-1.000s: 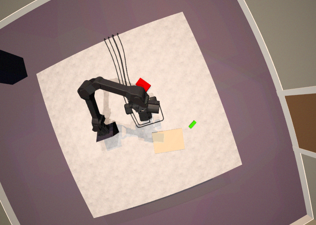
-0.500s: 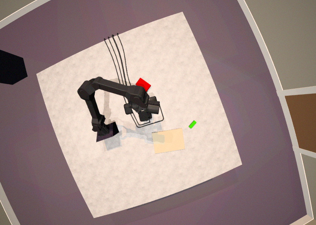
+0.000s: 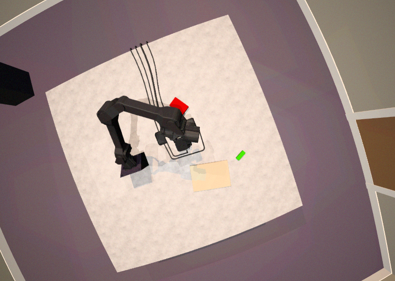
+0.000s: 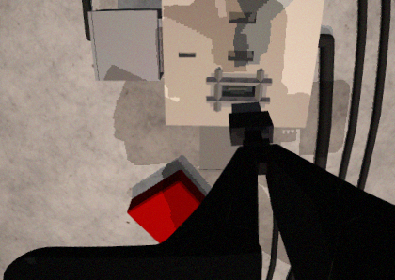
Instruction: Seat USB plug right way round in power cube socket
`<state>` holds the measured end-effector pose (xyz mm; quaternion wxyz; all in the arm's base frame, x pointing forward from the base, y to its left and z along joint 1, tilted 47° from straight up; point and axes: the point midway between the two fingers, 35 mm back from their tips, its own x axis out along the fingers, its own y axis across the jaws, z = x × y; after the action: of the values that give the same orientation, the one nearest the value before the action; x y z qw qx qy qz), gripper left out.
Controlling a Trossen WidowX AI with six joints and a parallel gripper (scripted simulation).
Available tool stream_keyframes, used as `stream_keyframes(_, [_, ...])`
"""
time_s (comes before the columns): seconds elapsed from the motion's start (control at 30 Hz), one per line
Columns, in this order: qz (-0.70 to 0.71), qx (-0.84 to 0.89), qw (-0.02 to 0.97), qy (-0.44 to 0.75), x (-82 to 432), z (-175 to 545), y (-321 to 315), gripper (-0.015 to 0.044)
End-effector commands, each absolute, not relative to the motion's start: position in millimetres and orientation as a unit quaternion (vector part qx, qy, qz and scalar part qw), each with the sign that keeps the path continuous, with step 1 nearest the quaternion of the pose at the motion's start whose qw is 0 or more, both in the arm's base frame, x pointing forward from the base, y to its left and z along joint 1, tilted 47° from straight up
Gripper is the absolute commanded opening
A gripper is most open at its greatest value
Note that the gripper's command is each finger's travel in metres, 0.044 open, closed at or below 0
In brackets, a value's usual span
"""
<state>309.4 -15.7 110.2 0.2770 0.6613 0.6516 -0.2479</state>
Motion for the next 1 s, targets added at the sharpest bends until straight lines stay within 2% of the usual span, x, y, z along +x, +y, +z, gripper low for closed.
stream_keyframes(0.0, [-0.211, 0.644, 0.313, 0.665, 309.1, 109.9, -15.5, 0.0])
stream_keyframes(0.97, [0.051, 0.482, 0.53, 0.696, 309.0, 109.9, -15.4, 0.0])
